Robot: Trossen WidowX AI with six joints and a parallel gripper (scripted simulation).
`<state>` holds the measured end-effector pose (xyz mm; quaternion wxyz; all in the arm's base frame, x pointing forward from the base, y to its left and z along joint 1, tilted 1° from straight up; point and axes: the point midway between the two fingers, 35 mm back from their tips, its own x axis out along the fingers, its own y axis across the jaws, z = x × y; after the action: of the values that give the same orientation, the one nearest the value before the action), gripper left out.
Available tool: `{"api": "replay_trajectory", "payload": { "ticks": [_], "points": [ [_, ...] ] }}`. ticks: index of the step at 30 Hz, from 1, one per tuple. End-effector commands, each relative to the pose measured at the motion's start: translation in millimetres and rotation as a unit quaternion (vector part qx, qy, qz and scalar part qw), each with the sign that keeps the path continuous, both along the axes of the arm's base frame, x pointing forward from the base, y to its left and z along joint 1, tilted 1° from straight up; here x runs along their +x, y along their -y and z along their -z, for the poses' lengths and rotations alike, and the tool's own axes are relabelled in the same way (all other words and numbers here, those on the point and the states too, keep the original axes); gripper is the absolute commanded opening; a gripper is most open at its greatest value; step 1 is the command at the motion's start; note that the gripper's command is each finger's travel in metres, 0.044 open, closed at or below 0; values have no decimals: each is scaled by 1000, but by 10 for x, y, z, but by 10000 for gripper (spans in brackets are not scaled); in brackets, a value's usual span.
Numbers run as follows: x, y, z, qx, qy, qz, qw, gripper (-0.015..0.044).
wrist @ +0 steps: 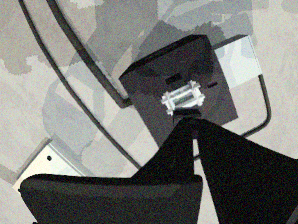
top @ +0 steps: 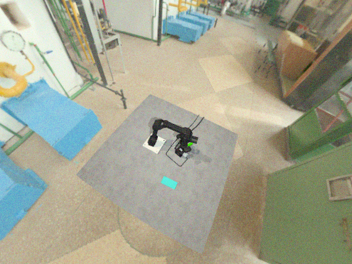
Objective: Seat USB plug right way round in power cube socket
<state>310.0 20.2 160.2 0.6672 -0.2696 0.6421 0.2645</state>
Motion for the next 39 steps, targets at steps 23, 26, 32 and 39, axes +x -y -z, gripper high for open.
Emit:
{"api": "replay_trajectory", "payload": {
  "ticks": [23, 26, 32, 39],
  "points": [
    [-1, 0, 2, 12, -2, 336, 942, 0],
    [-1, 0, 2, 13, -3, 373, 928, 0],
    [-1, 0, 2, 16, -3, 444, 896, 0],
    [-1, 0, 2, 19, -4, 524, 851, 0]
  ]
}}
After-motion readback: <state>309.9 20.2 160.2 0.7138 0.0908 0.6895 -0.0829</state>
